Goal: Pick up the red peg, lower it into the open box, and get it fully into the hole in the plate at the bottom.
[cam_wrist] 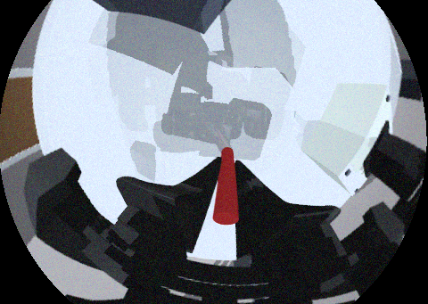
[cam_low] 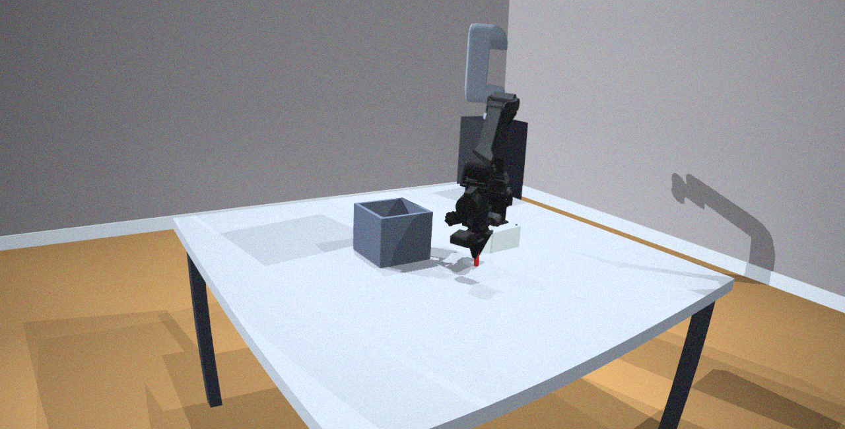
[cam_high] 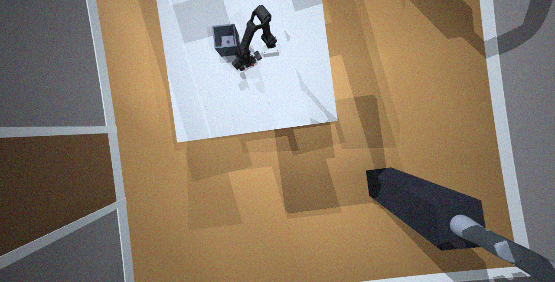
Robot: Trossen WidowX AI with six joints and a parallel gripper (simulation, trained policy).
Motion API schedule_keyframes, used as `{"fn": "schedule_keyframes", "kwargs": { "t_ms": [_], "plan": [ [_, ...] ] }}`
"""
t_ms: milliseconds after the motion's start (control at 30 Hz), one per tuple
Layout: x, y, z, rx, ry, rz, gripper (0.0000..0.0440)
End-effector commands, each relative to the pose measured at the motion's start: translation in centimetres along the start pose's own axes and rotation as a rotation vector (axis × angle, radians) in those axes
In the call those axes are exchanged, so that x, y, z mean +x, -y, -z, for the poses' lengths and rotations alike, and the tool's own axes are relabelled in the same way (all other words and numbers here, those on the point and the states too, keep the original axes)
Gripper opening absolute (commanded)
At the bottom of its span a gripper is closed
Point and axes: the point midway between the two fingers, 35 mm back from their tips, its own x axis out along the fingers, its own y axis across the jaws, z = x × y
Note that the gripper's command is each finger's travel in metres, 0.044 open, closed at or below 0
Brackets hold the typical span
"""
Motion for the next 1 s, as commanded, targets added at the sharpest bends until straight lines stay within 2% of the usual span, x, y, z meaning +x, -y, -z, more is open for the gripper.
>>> {"fn": "schedule_keyframes", "kwargs": {
  "t_ms": [0, 400, 967],
  "plan": [
    [-0.3, -0.6, 0.2, -0.005, -0.015, -0.022, 0.0017],
    [-3.9, -2.7, 0.7, 0.029, -0.076, -0.146, 0.0],
    [-11.7, -5.1, -1.6, 0.01, -0.064, -0.329, 0.0]
  ]
}}
